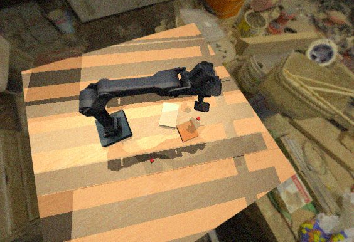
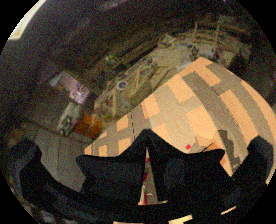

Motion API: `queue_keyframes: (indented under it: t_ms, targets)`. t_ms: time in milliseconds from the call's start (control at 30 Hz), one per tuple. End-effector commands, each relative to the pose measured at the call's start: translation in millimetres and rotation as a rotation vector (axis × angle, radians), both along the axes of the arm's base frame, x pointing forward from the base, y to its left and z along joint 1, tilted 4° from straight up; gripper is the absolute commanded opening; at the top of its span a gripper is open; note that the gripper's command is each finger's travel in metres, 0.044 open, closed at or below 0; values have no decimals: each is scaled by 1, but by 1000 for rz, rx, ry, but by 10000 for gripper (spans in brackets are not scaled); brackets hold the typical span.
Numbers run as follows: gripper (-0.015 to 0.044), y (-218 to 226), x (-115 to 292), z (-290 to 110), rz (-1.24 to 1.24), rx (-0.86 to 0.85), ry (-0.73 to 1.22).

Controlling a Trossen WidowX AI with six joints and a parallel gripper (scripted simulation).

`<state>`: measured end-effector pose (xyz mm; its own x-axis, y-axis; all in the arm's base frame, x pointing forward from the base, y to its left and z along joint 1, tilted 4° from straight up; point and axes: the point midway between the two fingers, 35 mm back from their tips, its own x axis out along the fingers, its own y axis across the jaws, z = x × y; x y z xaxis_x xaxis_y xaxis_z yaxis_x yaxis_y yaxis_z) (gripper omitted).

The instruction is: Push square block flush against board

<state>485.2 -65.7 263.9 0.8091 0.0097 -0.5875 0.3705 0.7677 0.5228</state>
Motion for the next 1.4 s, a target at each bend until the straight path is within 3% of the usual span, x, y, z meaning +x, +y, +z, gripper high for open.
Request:
queue_keyframes:
  t_ms: [0,400,767,1033,1167,1367]
  targets:
    - [0,0,-5,-50,9,-8,159]
    - [0,4,-42,-153,56,-27,564]
    - [0,9,-96,-223,130,-36,931]
    - [0,10,-99,-230,136,-36,953]
    - [0,11,-100,-278,136,-36,953]
    - [0,12,-100,-281,136,-36,953]
